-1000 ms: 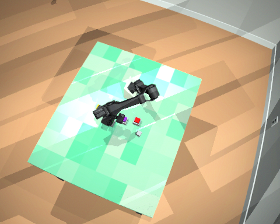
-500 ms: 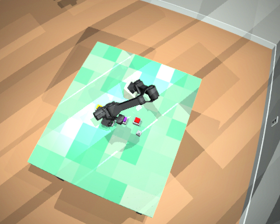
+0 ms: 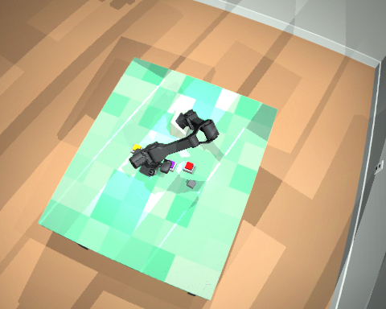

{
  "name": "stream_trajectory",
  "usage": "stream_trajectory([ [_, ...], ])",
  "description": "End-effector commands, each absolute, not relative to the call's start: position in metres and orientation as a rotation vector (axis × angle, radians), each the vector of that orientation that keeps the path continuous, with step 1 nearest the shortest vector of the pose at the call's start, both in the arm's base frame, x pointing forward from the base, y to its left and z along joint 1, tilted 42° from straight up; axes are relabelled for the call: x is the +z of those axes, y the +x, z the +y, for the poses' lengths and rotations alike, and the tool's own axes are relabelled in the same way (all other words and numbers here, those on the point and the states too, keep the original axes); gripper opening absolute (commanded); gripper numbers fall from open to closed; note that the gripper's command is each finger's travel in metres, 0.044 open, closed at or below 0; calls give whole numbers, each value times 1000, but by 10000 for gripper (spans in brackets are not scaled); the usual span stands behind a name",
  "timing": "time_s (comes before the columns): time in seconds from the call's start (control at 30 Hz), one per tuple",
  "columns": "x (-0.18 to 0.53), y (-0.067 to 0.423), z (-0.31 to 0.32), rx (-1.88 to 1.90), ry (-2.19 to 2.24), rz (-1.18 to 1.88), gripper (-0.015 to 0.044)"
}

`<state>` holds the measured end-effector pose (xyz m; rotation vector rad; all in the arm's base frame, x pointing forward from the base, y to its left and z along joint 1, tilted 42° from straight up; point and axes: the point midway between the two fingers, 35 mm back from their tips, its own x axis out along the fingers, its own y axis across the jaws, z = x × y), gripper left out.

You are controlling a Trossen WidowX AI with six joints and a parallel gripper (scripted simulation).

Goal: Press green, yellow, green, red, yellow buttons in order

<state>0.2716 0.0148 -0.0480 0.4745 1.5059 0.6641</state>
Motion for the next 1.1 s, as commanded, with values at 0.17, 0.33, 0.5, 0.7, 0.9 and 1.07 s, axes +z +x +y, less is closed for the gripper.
stream_trajectory([
  [0.17,-50,269,17,663,486,1515,20],
  [0.33,-50,269,17,663,486,1515,20],
  [0.5,-47,271,14,665,477,1509,20],
  [0.7,-25,271,-6,662,485,1516,20],
  [0.9,4,275,-33,656,484,1515,20],
  [1.07,21,275,-47,660,484,1517,20],
])
